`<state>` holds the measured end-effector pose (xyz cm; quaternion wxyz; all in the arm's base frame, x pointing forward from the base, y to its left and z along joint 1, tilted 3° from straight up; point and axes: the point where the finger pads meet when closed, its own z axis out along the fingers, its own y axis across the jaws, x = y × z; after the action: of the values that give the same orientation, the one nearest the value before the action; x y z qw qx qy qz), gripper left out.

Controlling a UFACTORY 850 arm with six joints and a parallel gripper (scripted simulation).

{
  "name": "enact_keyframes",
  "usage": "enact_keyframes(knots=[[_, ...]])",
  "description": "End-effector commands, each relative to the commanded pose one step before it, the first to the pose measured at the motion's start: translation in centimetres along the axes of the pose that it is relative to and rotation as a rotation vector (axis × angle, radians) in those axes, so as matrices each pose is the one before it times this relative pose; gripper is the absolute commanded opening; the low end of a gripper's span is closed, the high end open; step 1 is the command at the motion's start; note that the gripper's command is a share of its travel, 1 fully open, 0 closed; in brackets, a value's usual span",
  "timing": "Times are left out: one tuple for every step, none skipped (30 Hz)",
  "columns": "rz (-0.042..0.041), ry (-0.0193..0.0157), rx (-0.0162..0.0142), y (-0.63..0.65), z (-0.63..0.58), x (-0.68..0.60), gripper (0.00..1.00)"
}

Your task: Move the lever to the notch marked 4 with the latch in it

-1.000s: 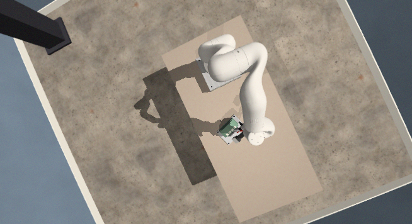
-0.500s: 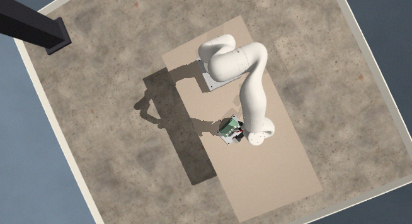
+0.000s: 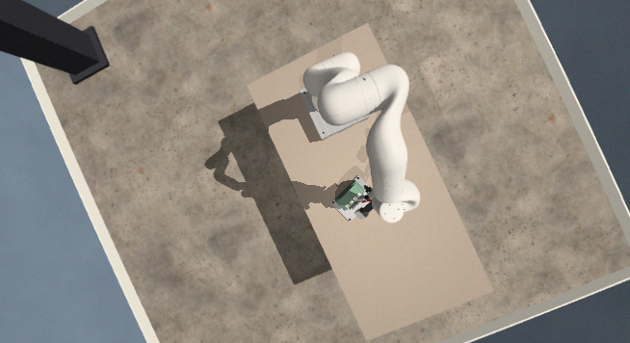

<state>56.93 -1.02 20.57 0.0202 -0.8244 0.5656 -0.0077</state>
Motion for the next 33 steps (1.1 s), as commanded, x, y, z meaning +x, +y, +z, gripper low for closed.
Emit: enact_keyframes(knots=[[-0.00001, 0.00082, 0.00202, -0.078, -0.096, 0.030, 1.00], [0.00000, 0.00000, 0.00000, 0.000, 0.000, 0.000, 1.00], [0.00000, 0.00000, 0.00000, 0.000, 0.000, 0.000, 1.00], [0.00000, 0.00000, 0.00000, 0.000, 0.000, 0.000, 1.00], [0.00000, 0.00000, 0.00000, 0.000, 0.000, 0.000, 1.00], [0.00000, 0.00000, 0.00000, 0.000, 0.000, 0.000, 1.00], [0.00000, 0.00000, 0.00000, 0.000, 0.000, 0.000, 1.00], [0.00000, 0.00000, 0.00000, 0.000, 0.000, 0.000, 1.00], [0.00000, 0.00000, 0.00000, 0.000, 0.000, 0.000, 1.00], [0.00000, 0.00000, 0.00000, 0.000, 0.000, 0.000, 1.00], [0.00000, 0.00000, 0.00000, 0.000, 0.000, 0.000, 1.00], [0.00000, 0.00000, 0.00000, 0.000, 0.000, 0.000, 1.00], [0.00000, 0.00000, 0.00000, 0.000, -0.001, 0.000, 1.00], [0.00000, 0.00000, 0.00000, 0.000, -0.005, 0.000, 1.00], [0.00000, 0.00000, 0.00000, 0.000, -0.013, 0.000, 1.00], [0.00000, 0.00000, 0.00000, 0.000, -0.025, 0.000, 1.00], [0.00000, 0.00000, 0.00000, 0.000, -0.039, 0.000, 1.00], [0.00000, 0.00000, 0.00000, 0.000, -0.055, 0.000, 1.00], [0.00000, 0.00000, 0.00000, 0.000, -0.073, 0.000, 1.00], [0.00000, 0.00000, 0.00000, 0.000, -0.093, 0.000, 1.00], [0.00000, 0.00000, 0.00000, 0.000, 0.000, 0.000, 1.00], [0.00000, 0.00000, 0.00000, 0.000, 0.000, 0.000, 1.00], [0.00000, 0.00000, 0.00000, 0.001, -0.113, 0.000, 1.00], [0.00000, 0.00000, 0.00000, 0.000, -0.132, 0.000, 1.00], [0.00000, 0.00000, 0.00000, 0.000, -0.152, 0.000, 1.00], [0.00000, 0.00000, 0.00000, 0.000, -0.172, 0.000, 1.00], [0.00000, 0.00000, 0.00000, 0.000, -0.191, 0.000, 1.00], [0.00000, 0.00000, 0.00000, 0.000, -0.209, 0.000, 1.00], [0.00000, 0.00000, 0.00000, 0.000, -0.226, 0.000, 1.00], [0.00000, 0.00000, 0.00000, 0.000, -0.241, 0.000, 1.00], [0.00000, 0.00000, 0.00000, 0.000, -0.254, 0.000, 1.00], [0.00000, 0.00000, 0.00000, 0.000, -0.266, 0.000, 1.00], [0.00000, 0.00000, 0.00000, -0.001, -0.275, 0.000, 1.00]])
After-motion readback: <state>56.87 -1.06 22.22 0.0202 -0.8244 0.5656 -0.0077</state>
